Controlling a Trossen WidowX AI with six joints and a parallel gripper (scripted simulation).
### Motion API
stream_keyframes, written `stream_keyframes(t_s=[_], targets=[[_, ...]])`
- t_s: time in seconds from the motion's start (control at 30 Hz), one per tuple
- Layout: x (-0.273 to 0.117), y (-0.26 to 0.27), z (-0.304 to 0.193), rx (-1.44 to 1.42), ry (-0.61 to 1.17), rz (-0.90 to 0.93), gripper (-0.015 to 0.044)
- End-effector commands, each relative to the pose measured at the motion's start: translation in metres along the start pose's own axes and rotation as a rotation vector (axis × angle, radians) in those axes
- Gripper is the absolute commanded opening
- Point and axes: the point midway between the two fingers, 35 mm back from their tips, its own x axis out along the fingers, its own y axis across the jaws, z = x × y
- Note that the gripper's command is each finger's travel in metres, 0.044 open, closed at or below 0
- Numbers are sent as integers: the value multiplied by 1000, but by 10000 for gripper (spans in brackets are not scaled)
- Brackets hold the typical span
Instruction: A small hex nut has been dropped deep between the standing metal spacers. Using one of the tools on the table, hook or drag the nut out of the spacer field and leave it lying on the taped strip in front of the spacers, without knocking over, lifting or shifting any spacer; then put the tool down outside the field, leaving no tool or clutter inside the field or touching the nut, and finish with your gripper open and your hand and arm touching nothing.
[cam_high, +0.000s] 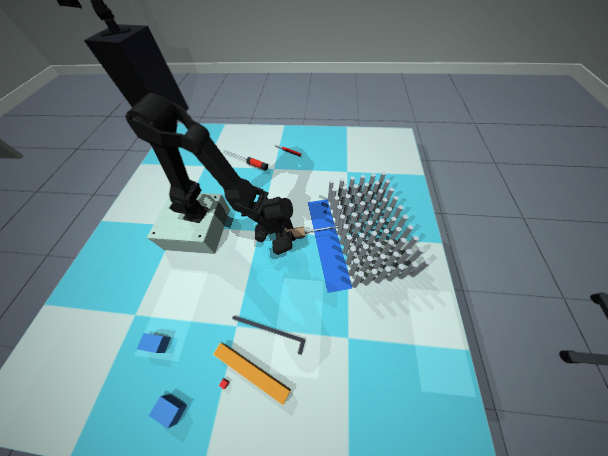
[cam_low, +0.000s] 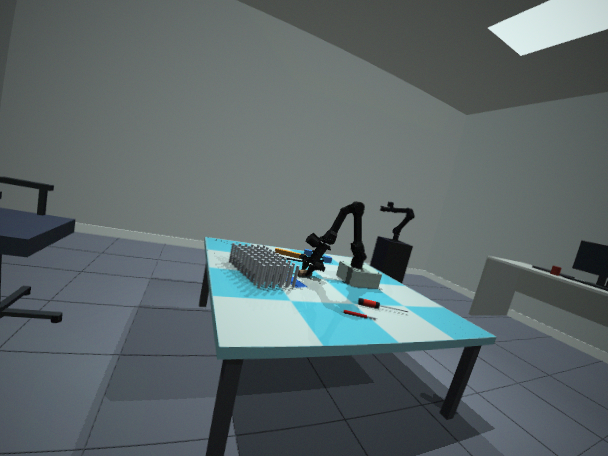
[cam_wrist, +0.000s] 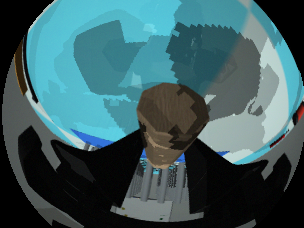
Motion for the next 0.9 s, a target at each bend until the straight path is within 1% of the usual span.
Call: stream_keyframes(t_s=[0.0, 0.87], targets=[[-1, 0, 2, -5, 4, -3, 0], [-9, 0, 17, -5, 3, -3, 0]])
